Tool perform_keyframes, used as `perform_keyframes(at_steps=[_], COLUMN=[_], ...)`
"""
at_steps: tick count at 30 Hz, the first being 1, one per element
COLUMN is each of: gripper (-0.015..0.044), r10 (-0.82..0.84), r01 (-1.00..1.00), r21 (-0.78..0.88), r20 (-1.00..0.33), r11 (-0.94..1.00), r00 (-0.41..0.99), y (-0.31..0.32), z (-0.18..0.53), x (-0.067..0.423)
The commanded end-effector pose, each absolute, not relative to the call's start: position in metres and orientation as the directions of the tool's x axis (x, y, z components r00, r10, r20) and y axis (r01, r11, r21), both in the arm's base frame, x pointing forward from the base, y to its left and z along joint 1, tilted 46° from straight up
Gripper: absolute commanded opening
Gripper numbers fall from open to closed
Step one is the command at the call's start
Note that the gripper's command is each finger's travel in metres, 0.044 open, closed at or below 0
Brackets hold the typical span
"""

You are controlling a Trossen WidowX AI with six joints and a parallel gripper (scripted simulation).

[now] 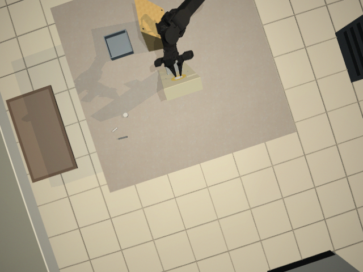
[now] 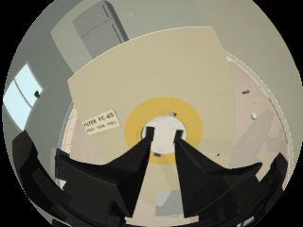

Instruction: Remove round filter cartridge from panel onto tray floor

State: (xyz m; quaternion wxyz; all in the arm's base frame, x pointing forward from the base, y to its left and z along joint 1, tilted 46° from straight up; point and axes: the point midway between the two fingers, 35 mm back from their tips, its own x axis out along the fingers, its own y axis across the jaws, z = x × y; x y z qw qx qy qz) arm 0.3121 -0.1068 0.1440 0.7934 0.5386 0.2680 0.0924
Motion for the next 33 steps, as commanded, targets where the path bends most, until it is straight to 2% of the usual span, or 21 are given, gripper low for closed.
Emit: perform_keyframes(at_steps=[1, 33], gripper=[0.0114, 0.0114], r10=[0.432, 0.432], r01=[0.146, 0.146], r21=[0.904, 0.904], r20=[-0.328, -0.327], r11=[0.401, 0.401], r00=[0.840, 0.840], y=[-0.1068, -0.1060], z=[0.1428, 0.1417], x=[0.3130, 0.3160])
